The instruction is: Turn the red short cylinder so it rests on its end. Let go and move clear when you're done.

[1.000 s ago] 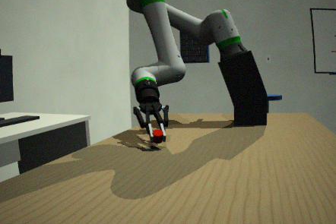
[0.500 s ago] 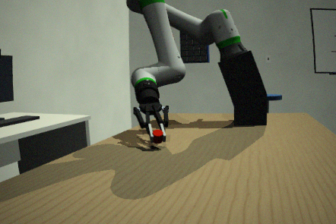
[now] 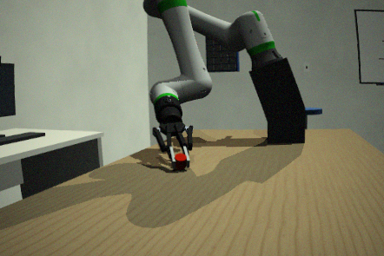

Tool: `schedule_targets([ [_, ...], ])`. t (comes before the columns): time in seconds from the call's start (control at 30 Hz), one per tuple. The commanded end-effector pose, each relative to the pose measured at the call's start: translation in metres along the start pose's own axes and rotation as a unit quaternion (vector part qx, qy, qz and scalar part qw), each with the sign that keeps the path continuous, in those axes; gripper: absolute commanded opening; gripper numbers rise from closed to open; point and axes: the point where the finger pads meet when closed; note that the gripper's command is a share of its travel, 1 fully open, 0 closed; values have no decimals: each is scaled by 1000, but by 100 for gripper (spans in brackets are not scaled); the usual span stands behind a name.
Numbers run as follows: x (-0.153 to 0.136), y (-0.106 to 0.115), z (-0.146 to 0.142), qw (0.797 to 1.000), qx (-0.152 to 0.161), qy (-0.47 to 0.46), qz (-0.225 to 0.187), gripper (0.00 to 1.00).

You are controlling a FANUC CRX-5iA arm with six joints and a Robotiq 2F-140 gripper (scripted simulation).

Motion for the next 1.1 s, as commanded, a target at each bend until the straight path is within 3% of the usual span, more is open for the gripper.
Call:
schedule_targets([
  [0.0,2,-1,0,1000,0,0,0,19],
  [0.4,2,-1,0,1000,0,0,0,19],
  [0.43,2,-1,0,1000,0,0,0,100],
  [1.07,2,-1,0,1000,0,0,0,100],
])
Point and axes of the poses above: the point where the finger pads meet when closed, its own y axis back along the fingers, its own z axis across the jaws, x = y × z, and after that the axes turned 3 degrees about y, right-handed
